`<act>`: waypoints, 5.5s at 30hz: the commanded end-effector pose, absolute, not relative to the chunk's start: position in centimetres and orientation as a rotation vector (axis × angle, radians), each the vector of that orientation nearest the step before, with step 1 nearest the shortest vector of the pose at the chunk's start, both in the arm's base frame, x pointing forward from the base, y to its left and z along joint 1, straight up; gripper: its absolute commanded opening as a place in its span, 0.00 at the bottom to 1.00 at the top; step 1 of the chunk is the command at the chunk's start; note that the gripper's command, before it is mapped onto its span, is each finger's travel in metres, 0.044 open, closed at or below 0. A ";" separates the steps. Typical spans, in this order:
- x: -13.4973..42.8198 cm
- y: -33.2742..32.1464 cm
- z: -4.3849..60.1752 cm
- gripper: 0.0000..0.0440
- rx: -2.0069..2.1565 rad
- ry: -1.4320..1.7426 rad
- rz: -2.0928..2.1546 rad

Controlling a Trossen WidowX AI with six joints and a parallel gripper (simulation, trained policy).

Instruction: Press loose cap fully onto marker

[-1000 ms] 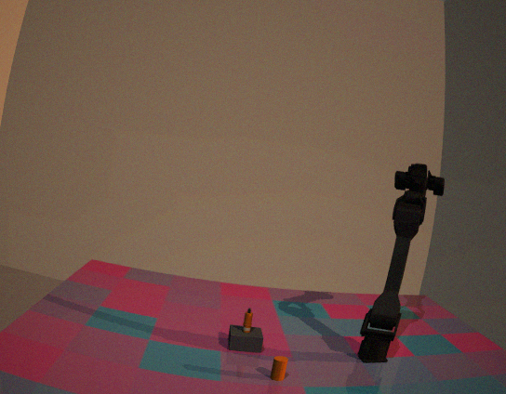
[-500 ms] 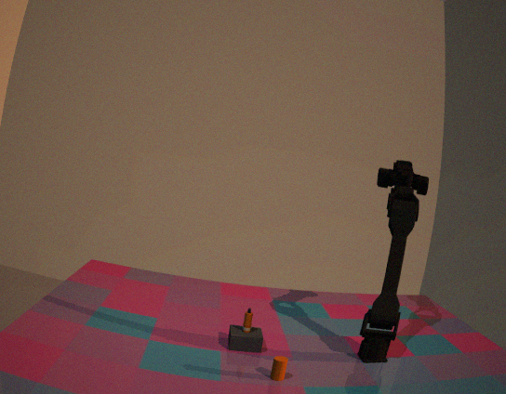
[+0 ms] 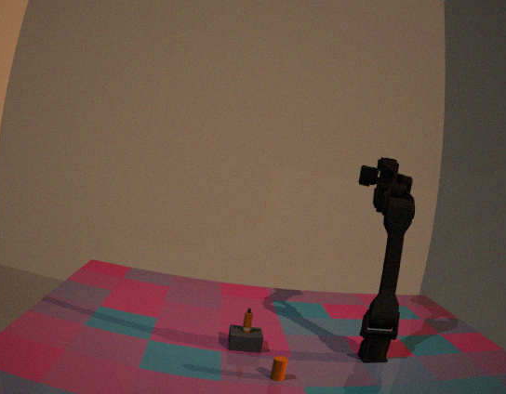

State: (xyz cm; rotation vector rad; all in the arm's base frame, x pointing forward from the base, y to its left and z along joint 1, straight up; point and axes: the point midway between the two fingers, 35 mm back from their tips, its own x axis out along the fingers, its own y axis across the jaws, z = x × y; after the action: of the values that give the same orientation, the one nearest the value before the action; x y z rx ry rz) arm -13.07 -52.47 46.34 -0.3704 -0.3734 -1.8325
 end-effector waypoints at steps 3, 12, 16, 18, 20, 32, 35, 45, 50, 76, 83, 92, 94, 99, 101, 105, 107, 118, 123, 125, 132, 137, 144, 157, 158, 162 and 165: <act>-10.6 -52.5 46.3 0.64 -0.315 -0.381 -1.802; -6.6 -52.9 45.5 0.64 -0.224 -0.372 -1.750; -4.9 -53.0 45.1 0.65 -0.184 -0.367 -1.726; -4.0 -53.0 44.9 0.65 -0.165 -0.365 -1.715; -3.1 -53.1 44.7 0.65 -0.145 -0.362 -1.703; 2.2 -52.7 43.4 0.65 -0.028 -0.342 -1.632; 3.5 -52.6 43.0 0.65 0.000 -0.336 -1.615; 7.7 -51.8 41.9 0.66 0.095 -0.314 -1.557; 9.8 -51.2 41.2 0.66 0.142 -0.300 -1.529; 20.0 -47.2 37.5 0.67 0.375 -0.208 -1.394; 22.4 -45.7 36.5 0.67 0.430 -0.181 -1.361; 25.4 -43.7 35.2 0.67 0.498 -0.142 -1.322; 26.0 -43.2 34.9 0.67 0.513 -0.133 -1.313; 27.5 -41.9 34.2 0.67 0.549 -0.110 -1.293; 28.1 -41.4 33.9 0.67 0.563 -0.101 -1.285; 29.2 -40.3 33.3 0.67 0.592 -0.081 -1.269; 29.8 -39.7 33.1 0.67 0.606 -0.071 -1.261; 32.5 -36.6 31.5 0.68 0.683 -0.012 -1.221; 33.7 -35.1 30.7 0.68 0.718 0.018 -1.205; 34.1 -34.5 30.4 0.68 0.732 0.031 -1.198; 35.5 -32.3 29.4 0.68 0.780 0.075 -1.176; 36.4 -30.8 28.6 0.69 0.812 0.108 -1.161; 37.6 -28.5 27.6 0.69 0.856 0.157 -1.140; 39.5 -24.0 25.8 0.70 0.932 0.255 -1.101; 39.6 -23.6 25.7 0.70 0.937 0.263 -1.098; 40.0 -22.2 25.2 0.70 0.958 0.296 -1.087; 40.3 -21.1 24.8 0.70 0.974 0.322 -1.078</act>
State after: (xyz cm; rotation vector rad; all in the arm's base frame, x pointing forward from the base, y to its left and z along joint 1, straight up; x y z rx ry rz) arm 39.90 -22.07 25.12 0.9525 0.2997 -1.0891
